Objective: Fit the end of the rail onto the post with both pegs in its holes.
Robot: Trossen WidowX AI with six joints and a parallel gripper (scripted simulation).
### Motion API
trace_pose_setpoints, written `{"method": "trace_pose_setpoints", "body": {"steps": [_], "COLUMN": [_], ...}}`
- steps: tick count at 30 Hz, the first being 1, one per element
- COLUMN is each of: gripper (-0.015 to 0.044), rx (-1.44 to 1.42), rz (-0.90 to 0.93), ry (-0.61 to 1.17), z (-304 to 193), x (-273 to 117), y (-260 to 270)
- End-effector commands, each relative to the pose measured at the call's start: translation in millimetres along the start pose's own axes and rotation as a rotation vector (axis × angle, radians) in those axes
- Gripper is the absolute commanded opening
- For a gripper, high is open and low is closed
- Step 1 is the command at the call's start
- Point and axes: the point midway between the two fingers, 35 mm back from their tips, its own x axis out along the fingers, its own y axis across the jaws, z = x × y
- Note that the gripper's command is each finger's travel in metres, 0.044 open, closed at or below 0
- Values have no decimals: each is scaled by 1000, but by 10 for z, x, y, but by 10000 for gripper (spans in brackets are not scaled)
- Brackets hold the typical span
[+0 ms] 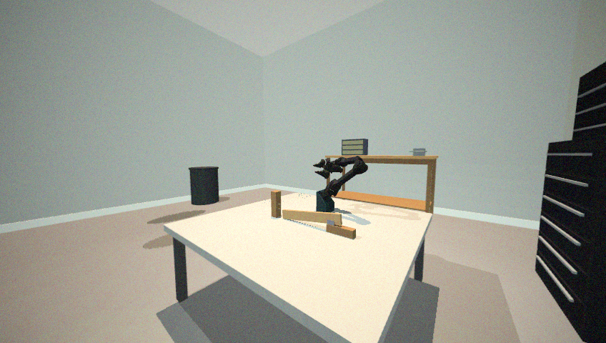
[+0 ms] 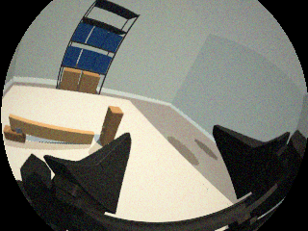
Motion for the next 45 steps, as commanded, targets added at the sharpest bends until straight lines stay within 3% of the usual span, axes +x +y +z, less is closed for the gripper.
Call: {"method": "trace_pose_setpoints", "body": {"steps": [1,18,26,37,45], "gripper": [426,440,440,440,440], "rx": [-5,-447,-707,-1028,-1318], "rz": [8,657,991,1386,1709], "ry": [2,177,246,289,207], "z": [5,246,255,19,-251], "x": [12,1118,1627,1984,2087], "y": [3,655,1302,2290,3162]}}
